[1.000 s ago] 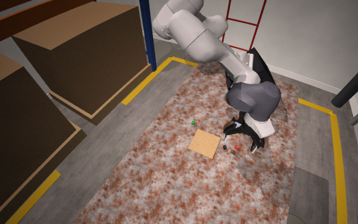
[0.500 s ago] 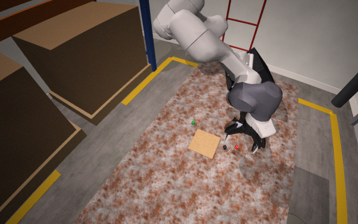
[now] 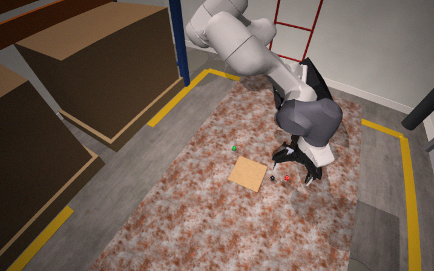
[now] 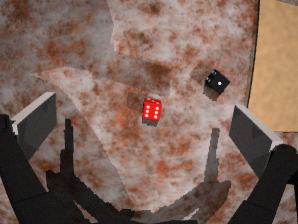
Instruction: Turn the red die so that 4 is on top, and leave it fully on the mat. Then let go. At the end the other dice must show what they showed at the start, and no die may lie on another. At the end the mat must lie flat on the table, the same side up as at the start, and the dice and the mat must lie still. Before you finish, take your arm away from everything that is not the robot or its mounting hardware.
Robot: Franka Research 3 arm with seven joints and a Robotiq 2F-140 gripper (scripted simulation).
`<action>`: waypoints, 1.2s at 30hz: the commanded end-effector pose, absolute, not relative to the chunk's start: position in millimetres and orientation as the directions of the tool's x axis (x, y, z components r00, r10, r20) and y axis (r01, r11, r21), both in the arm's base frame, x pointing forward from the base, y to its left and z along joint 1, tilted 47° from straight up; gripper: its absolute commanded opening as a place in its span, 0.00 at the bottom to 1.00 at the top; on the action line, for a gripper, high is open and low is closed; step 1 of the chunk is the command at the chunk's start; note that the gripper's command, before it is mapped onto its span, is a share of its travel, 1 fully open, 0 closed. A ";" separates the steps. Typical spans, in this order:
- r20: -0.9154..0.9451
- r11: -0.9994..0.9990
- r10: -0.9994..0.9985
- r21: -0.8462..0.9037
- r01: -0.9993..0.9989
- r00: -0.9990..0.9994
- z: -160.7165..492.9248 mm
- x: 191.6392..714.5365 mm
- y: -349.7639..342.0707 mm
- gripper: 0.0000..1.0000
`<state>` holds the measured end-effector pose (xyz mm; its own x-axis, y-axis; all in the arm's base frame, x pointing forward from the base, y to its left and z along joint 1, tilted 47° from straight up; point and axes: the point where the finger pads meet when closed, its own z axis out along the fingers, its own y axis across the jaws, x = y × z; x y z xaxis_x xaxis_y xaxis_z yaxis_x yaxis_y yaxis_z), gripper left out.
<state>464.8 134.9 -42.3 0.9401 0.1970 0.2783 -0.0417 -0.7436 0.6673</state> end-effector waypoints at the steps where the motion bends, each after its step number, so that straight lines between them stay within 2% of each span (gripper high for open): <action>1: 0.281 -0.742 0.191 0.669 -0.050 0.940 -42.2 464.8 133.4 1.00; 20: 0.281 -0.742 0.191 0.669 -0.050 0.940 -33.1 460.4 141.9 1.00; 36: 0.281 -0.742 0.191 0.669 -0.050 0.940 25.6 431.7 196.7 1.00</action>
